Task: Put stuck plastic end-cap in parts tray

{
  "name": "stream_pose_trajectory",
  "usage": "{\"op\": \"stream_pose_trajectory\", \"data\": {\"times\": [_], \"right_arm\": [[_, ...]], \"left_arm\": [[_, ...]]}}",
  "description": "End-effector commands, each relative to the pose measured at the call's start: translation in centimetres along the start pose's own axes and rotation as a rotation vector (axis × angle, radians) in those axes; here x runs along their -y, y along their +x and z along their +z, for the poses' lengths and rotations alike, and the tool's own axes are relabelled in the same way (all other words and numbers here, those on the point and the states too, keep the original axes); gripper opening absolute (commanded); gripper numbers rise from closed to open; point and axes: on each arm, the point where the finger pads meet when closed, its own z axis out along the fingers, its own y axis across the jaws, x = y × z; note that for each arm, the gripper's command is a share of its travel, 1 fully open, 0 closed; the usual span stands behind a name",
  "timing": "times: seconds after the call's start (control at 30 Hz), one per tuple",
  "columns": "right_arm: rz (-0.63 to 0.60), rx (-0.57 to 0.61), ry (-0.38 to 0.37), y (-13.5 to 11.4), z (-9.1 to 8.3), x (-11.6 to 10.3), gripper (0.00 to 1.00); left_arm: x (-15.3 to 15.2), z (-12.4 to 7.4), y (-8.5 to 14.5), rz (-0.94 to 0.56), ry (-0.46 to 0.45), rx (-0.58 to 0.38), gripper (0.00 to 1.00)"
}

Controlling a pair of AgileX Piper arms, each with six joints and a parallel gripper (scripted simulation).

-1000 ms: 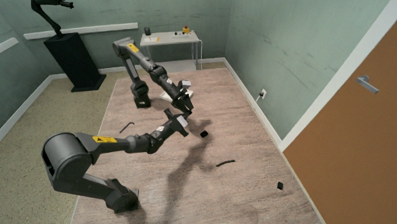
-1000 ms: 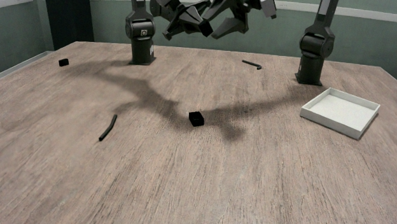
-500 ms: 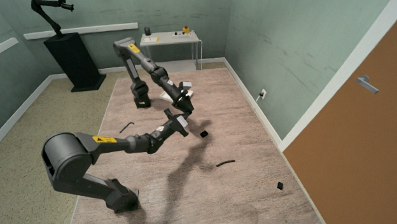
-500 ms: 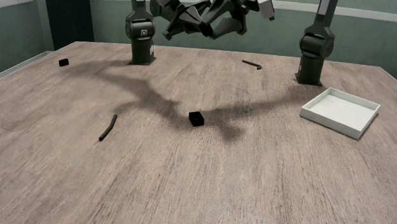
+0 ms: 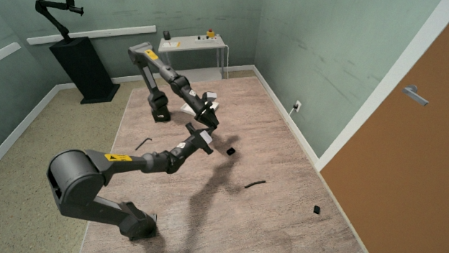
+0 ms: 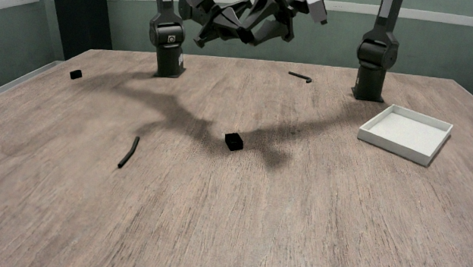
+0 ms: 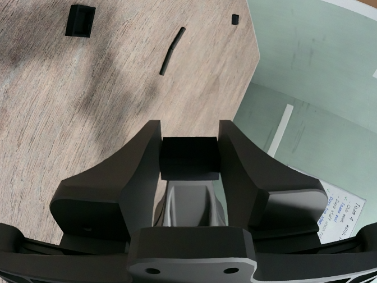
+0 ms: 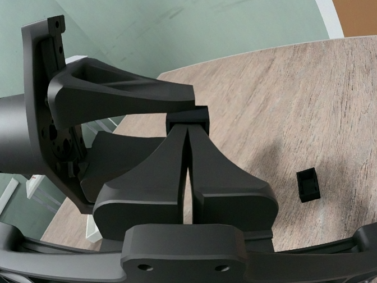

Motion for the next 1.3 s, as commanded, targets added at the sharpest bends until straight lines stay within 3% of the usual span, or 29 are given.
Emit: {"op": "stream_pose_trajectory", "data": {"times": [0.0, 0.73, 1.27], "right_arm": [[0.0, 0.001, -0.001, 0.0, 0.0, 0.0, 0.0], [0.0, 0.001, -0.001, 0.0, 0.0, 0.0, 0.0], [0.0, 0.001, 0.0, 0.0, -1.2, 0.0, 0.0]], "left_arm": [[0.1, -0.1, 0.0, 0.0, 0.003, 0.0, 0.0], [0.1, -0.1, 0.0, 0.0, 0.003, 0.0, 0.0], [0.1, -0.1, 0.0, 0.0, 0.003, 0.0, 0.0]]}}
